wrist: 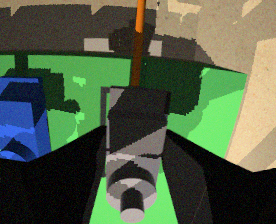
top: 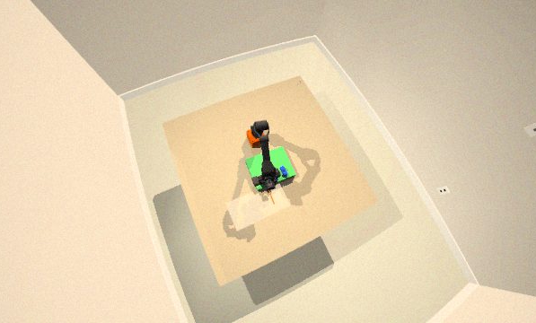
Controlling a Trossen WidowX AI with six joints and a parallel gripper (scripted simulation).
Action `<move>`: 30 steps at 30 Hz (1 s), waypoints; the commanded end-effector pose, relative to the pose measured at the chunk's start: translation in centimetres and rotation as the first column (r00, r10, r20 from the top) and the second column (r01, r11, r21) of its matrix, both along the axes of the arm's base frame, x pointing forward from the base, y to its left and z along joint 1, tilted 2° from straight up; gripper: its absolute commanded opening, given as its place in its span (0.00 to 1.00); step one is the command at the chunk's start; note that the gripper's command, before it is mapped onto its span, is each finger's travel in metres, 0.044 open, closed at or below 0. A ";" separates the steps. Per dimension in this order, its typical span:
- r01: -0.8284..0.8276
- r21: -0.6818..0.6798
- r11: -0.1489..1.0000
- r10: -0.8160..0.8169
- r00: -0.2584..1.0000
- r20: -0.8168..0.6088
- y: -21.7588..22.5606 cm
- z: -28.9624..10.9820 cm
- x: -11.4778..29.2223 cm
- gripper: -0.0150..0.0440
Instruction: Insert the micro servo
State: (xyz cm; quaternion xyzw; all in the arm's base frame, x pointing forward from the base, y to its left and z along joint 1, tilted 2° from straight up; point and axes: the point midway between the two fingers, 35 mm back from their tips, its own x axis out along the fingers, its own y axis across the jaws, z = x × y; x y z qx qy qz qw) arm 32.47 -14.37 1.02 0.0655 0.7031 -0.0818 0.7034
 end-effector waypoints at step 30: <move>0.000 -0.001 1.000 0.000 1.000 0.000 0.2 2.2 -0.3 0.57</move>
